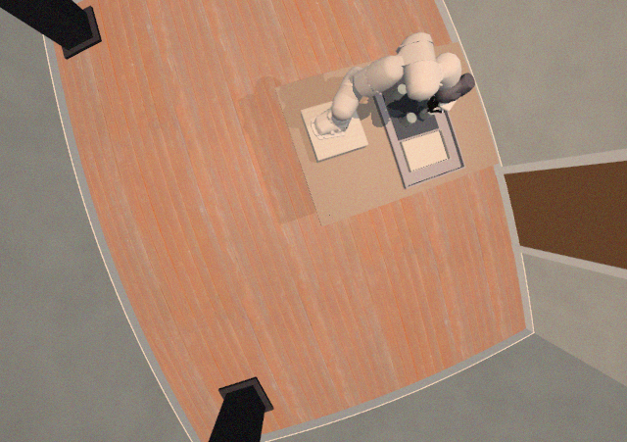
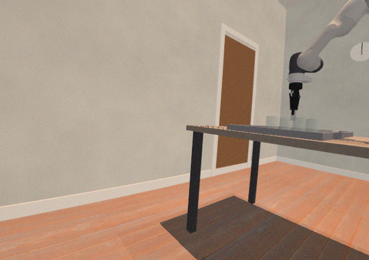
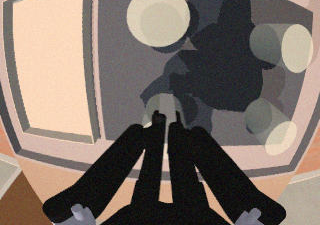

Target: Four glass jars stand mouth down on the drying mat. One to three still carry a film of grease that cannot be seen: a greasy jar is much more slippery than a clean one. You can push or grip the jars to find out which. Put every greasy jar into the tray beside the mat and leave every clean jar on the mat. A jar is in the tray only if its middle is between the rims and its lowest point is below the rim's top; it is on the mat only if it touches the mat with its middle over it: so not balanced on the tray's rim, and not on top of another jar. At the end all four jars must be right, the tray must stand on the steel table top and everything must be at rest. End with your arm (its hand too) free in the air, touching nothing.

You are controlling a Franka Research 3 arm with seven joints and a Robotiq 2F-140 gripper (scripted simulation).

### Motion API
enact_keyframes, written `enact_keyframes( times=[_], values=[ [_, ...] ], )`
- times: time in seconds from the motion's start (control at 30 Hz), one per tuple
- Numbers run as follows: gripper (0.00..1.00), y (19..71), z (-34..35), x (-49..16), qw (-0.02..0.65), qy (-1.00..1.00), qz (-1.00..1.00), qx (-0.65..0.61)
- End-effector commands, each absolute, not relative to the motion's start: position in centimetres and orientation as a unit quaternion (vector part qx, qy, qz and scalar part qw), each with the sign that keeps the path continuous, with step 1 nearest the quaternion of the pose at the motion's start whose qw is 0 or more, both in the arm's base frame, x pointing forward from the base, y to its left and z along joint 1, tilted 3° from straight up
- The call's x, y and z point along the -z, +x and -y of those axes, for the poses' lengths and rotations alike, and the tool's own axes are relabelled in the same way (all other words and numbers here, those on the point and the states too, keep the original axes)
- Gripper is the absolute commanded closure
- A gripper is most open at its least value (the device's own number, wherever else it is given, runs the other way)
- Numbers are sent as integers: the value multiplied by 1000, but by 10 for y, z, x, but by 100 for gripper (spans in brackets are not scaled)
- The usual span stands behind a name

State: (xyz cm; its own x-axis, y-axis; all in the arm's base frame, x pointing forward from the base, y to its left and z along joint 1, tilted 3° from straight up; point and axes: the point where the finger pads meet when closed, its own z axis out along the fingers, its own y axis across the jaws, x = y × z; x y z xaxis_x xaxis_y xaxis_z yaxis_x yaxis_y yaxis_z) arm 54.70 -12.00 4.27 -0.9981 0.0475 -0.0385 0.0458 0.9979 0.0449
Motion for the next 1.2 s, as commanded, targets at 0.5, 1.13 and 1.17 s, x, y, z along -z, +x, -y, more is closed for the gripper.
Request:
enact_keyframes(
  times=[0.5, 1.13, 1.17],
  values=[
    [100, 548, 120, -44, 18, 26, -999, -22],
    [100, 551, 120, -46, 18, 26, -999, -22],
    [100, 551, 120, -46, 18, 26, -999, -22]
  ],
)
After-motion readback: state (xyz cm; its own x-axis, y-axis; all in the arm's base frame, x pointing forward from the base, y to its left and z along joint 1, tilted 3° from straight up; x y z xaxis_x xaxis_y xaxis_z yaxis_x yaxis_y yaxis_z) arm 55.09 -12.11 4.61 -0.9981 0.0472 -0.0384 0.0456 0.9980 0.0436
